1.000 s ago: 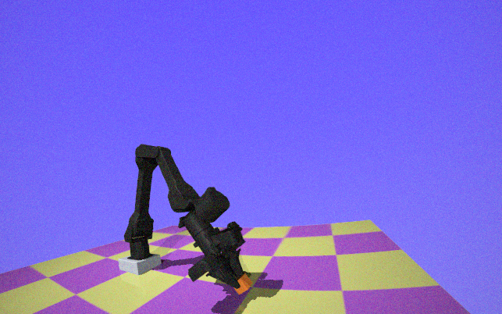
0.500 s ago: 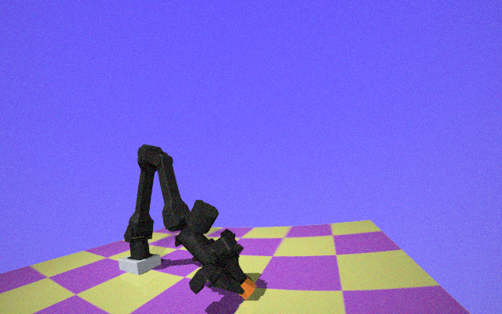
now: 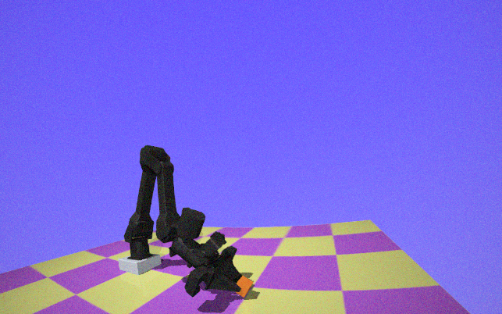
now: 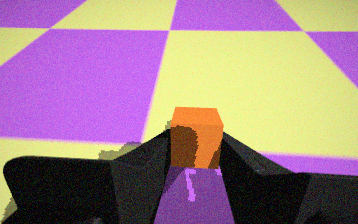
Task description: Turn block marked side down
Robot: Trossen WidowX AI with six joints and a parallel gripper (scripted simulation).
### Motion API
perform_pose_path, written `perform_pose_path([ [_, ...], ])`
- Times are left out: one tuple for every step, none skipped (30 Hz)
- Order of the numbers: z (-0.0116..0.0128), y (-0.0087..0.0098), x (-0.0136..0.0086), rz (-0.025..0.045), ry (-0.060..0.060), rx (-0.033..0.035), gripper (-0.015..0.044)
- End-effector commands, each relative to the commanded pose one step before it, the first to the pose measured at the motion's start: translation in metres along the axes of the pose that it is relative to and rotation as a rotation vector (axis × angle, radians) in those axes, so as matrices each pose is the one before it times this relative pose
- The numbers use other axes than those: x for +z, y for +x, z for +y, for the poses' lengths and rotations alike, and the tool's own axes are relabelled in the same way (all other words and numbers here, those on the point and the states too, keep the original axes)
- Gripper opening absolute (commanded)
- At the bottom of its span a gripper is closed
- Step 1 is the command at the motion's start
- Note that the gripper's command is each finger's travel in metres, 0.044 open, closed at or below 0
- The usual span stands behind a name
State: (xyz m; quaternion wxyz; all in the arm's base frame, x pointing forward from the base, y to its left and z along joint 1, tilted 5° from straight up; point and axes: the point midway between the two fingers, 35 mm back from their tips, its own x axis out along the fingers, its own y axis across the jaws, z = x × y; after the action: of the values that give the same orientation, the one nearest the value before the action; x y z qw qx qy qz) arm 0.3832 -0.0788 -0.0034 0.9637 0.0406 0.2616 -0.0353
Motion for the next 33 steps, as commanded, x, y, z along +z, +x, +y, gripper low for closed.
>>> perform_pose_path([
  [0.00059, -0.00047, -0.00404, -0.01504, 0.0062, 0.00479, 0.0],
  [0.0, -0.00001, -0.00006, -0.00169, 0.0, 0.0, 0.0],
  [0.0, 0.0, 0.0, 0.0, 0.0, 0.0, 0.0],
  [0.0, 0.0, 0.0, 0.0, 0.0, 0.0, 0.0],
  [0.0, 0.0, 0.0, 0.0, 0.0, 0.0, 0.0],
  [0.0, 0.0, 0.0, 0.0, 0.0, 0.0, 0.0],
  [0.0, 0.0, 0.0, 0.0, 0.0, 0.0, 0.0],
  [0.0, 0.0, 0.0, 0.0, 0.0, 0.0, 0.0],
  [0.0, 0.0, 0.0, 0.0, 0.0, 0.0, 0.0],
  [0.0, 0.0, 0.0, 0.0, 0.0, 0.0, 0.0],
  [0.0, 0.0, 0.0, 0.0, 0.0, 0.0, 0.0],
  [0.0, 0.0, 0.0, 0.0, 0.0, 0.0, 0.0],
  [0.0, 0.0, 0.0, 0.0, 0.0, 0.0, 0.0],
  [0.0, 0.0, 0.0, 0.0, 0.0, 0.0, 0.0],
  [0.0, 0.0, 0.0, 0.0, 0.0, 0.0, 0.0026],
  [0.0, 0.0, 0.0, 0.0, 0.0, 0.0, 0.0053],
  [0.0, 0.0, 0.0, 0.0, 0.0, 0.0, 0.0079],
  [0.0, 0.0, 0.0, 0.0, 0.0, 0.0, 0.0105],
  [0.0, 0.0, 0.0, 0.0, 0.0, 0.0, 0.0131],
  [0.0, 0.0, 0.0, 0.0, 0.0, 0.0, 0.0158],
  [0.0, 0.0, 0.0, 0.0, 0.0, 0.0, 0.0184],
  [0.0, 0.0, 0.0, 0.0, 0.0, 0.0, 0.021],
  [0.0, 0.0, 0.0, 0.0, 0.0, 0.0, 0.0236],
  [0.0, 0.0, 0.0, 0.0, 0.0, 0.0, 0.0263],
  [0.0, 0.0, 0.0, 0.0, 0.0, 0.0, 0.0289],
  [0.0, 0.0, 0.0, 0.0, 0.0, 0.0, 0.0315],
  [0.0, 0.0, 0.0, 0.0, 0.0, 0.0, 0.0341],
  [0.0, 0.0, 0.0, 0.0, 0.0, 0.0, 0.0368],
  [0.0, 0.0, 0.0, 0.0, 0.0, 0.0, 0.0394],
  [0.0, 0.0, 0.0, 0.0, 0.0, 0.0, 0.042],
  [0.0, 0.0, 0.0, 0.0, 0.0, 0.0, 0.044],
  [0.0, 0.0, 0.0, 0.0, 0.0, 0.0, 0.044],
  [0.0, 0.0, 0.0, 0.0, 0.0, 0.0, 0.044],
])
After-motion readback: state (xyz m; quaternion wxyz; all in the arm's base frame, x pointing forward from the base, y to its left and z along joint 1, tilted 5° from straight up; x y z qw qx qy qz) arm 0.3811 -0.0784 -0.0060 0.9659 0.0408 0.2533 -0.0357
